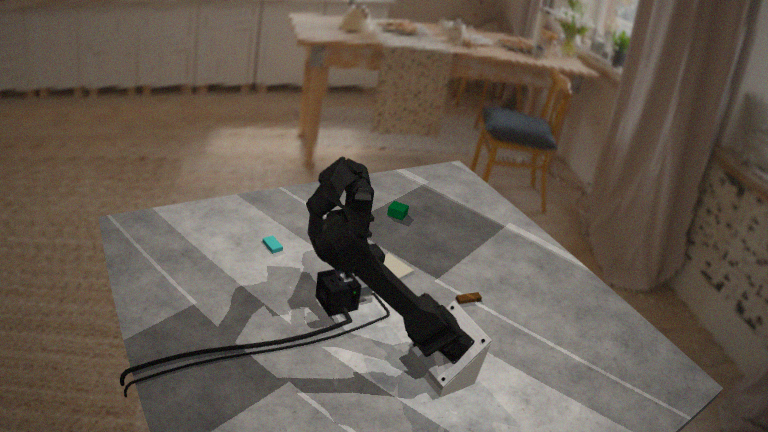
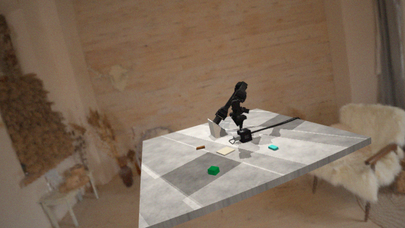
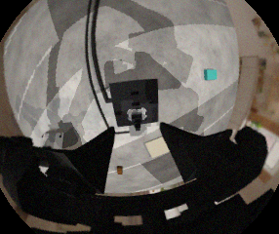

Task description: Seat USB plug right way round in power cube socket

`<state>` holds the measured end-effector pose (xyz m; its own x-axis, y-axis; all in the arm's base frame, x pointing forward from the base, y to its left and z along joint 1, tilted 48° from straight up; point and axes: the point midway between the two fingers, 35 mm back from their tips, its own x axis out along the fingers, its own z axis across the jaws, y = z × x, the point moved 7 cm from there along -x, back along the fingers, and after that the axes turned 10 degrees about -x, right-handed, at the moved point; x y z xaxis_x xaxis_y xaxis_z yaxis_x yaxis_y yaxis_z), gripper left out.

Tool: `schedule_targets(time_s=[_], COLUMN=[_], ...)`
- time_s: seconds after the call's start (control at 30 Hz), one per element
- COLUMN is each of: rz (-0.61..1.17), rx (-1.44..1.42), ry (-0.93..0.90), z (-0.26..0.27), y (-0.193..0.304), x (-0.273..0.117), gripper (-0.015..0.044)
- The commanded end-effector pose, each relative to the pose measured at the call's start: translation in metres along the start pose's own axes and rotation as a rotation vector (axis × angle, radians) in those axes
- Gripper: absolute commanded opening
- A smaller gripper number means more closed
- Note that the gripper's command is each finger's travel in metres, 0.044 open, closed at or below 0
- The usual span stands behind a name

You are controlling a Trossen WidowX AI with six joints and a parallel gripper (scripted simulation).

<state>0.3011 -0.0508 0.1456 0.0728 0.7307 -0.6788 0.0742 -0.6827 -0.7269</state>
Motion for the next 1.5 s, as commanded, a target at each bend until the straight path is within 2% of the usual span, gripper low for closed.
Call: schedule_targets(time_s=[0.0, 0.27, 0.37, 1.47], rz=[0.0, 0.0, 0.0, 0.001], rx=[-0.001, -0.001, -0.001, 0.0], ry=[0.0, 0.0, 0.0, 0.0], z=[0.0, 0.0, 0.0, 0.0], y=[0.0, 0.0, 0.0, 0.0], x=[0.0, 0.0, 0.0, -0.011], gripper=[0.023, 0.002, 0.0, 0.0])
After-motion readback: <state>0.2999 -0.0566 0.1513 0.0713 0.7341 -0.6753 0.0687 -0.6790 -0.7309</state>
